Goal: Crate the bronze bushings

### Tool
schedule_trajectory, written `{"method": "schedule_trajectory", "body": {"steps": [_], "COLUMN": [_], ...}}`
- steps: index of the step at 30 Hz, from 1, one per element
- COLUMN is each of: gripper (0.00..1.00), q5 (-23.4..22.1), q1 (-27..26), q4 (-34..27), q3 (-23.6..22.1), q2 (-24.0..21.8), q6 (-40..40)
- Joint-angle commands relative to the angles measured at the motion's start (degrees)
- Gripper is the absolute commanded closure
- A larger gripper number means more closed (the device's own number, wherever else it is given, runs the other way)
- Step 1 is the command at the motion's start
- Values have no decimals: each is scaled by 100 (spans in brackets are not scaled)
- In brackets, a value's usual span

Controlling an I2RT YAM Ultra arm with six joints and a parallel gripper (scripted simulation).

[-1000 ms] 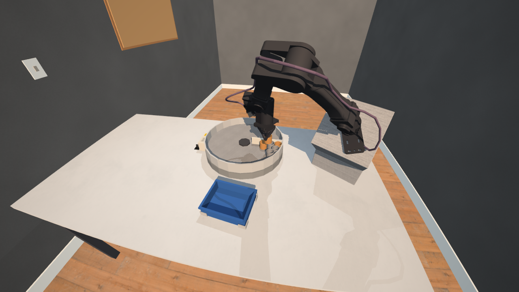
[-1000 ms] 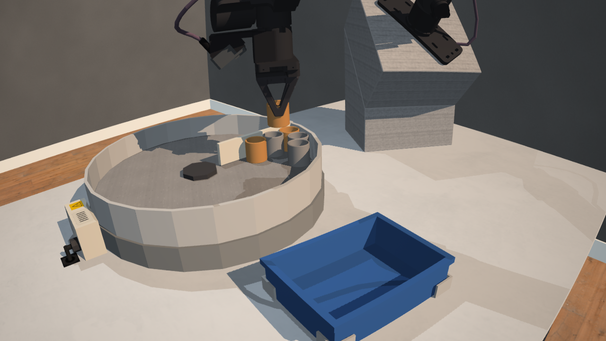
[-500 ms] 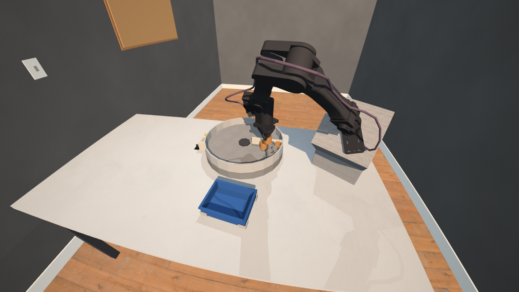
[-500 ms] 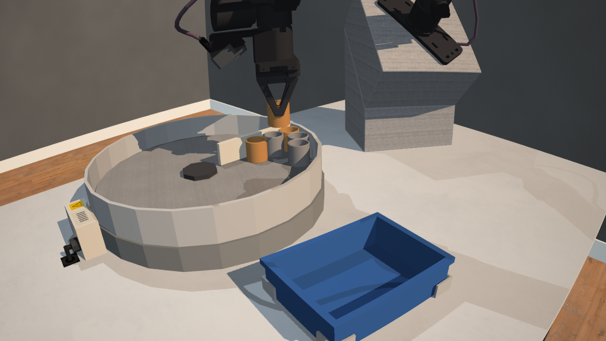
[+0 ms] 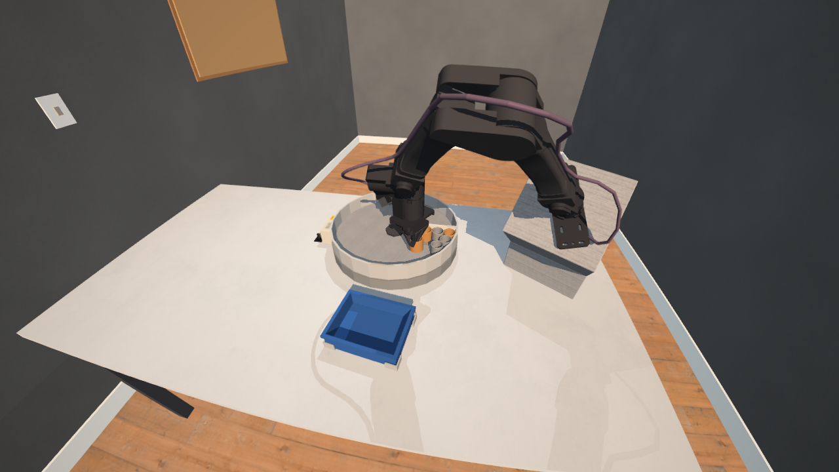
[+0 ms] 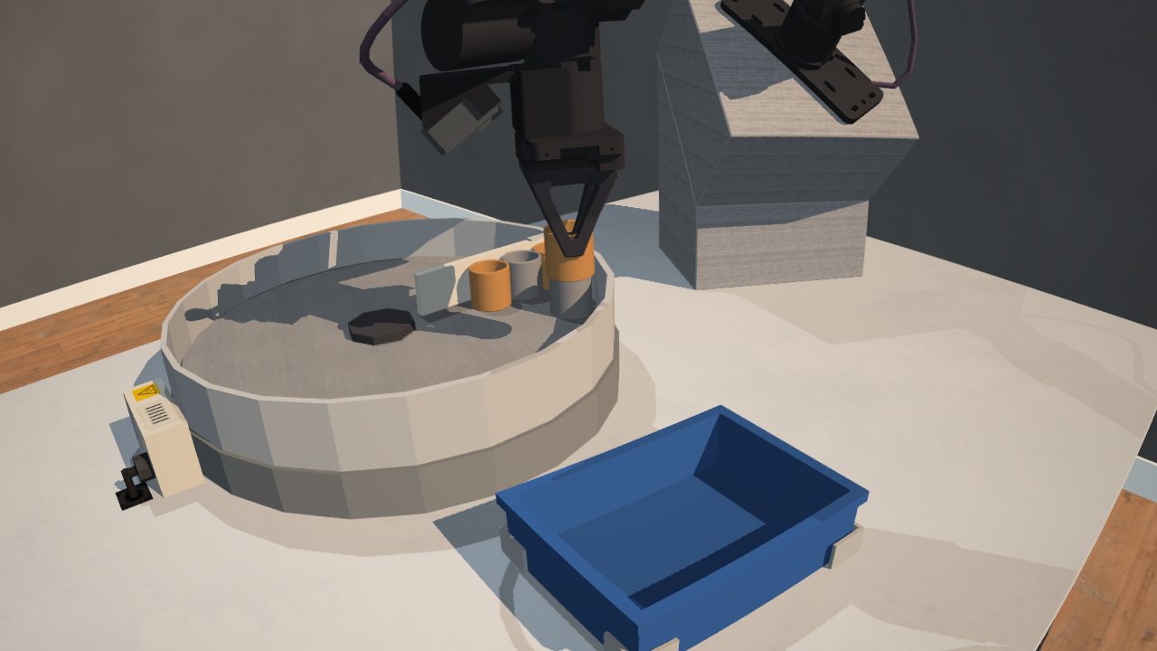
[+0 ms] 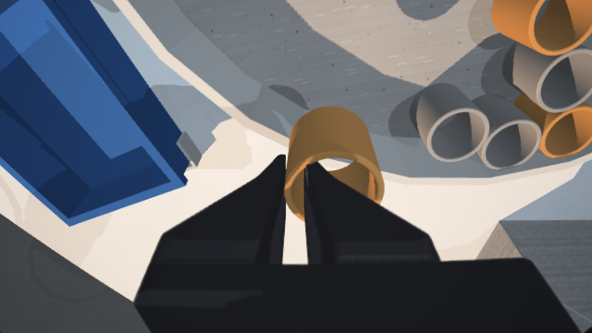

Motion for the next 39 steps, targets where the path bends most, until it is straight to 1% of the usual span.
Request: {"method": "schedule_trajectory", "body": {"steps": [1,3,5,6,12,20,22,23,25,30,32,39], "gripper": [100,100,100,100,100,100,100,100,100,100,100,100], "q5": [219,347,347,498,841,1173,1173,1202,1243,1304,1315,1323], "q1": [383,703,703,881,1570,2112,2112,2041,2224,2327,2230,2255], "q4": [-267,-398,-398,-505,-933,-1525,-1525,-1642,-1734,-1919,-1959,-2002], "q3": [451,727,727,956,1863,3004,3004,3161,3345,3668,3732,3792], "q2": [-461,-596,-596,-446,-421,-146,-146,-91,-31,83,106,112], "q6": [897,1285,1285,1498,2270,2805,2805,2842,2902,2993,3009,3015]}}
